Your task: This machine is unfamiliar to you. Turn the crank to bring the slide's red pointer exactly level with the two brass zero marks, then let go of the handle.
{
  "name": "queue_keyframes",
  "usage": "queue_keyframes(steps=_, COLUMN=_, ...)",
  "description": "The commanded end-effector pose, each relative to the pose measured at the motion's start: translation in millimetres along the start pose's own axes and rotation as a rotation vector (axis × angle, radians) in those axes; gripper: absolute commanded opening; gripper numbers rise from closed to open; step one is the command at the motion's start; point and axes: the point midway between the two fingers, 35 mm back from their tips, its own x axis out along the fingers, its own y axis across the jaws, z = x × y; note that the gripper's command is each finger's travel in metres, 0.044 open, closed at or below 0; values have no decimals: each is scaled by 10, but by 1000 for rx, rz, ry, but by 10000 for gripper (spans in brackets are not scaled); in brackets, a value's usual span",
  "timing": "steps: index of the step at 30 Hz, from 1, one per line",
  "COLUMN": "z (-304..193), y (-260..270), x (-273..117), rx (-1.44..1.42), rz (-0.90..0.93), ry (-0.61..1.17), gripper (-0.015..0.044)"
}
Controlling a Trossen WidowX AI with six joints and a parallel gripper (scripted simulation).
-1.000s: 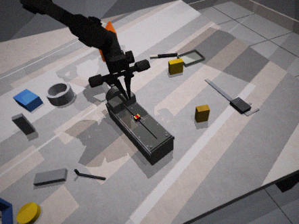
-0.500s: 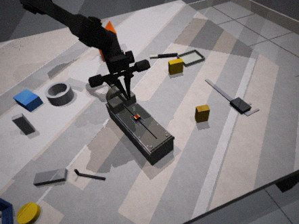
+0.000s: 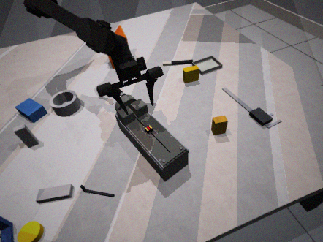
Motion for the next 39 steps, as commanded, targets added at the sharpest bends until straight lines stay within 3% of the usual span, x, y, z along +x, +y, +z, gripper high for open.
queue_keyframes(steps=1, z=78, y=4, x=-68, rx=4, rz=-1, ry=-1, gripper=440)
queue_keyframes(steps=9, z=397, y=25, x=-432, rx=5, rz=1, ry=-1, gripper=440)
queue_keyframes(steps=39, z=397, y=25, x=-432, rx=5, rz=1, ry=-1, gripper=440)
